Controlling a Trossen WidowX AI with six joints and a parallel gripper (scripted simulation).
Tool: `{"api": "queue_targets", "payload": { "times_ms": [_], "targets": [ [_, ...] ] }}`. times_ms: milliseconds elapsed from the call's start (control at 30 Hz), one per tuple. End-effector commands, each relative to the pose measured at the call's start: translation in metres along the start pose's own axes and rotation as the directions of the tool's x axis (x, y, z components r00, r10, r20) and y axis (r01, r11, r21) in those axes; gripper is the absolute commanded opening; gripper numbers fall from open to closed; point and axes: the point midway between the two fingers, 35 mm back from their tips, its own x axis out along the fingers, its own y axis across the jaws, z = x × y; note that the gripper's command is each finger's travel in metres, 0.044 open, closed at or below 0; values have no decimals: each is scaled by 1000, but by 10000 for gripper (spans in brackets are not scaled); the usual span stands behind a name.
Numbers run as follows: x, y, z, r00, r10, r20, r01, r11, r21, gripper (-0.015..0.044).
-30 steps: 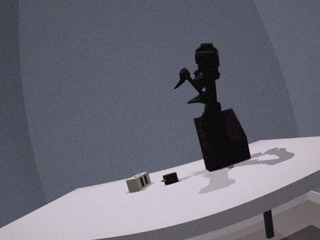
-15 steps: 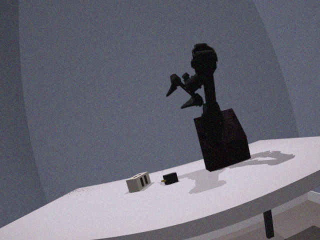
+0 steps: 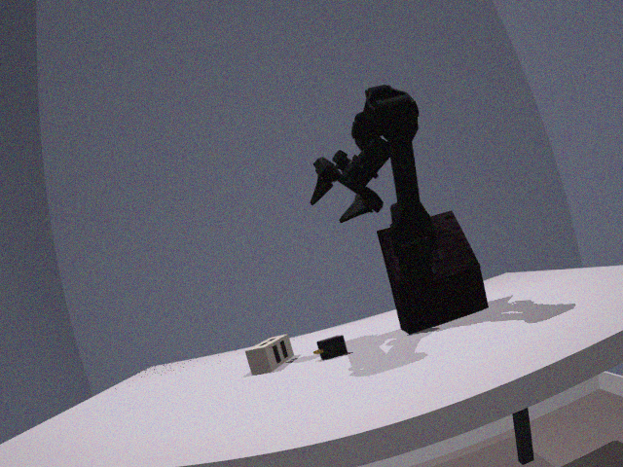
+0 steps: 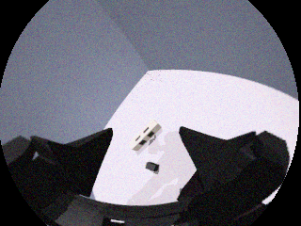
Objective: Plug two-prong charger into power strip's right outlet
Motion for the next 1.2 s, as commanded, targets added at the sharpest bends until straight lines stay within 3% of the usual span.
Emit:
{"api": "queue_targets", "payload": {
  "times_ms": [0,1167],
  "targets": [
    [10,2,-5,999,-14,-45,12,999,-52,440],
    [84,28,-68,909,-175,-379,-45,862,-505,440]
  ]
}}
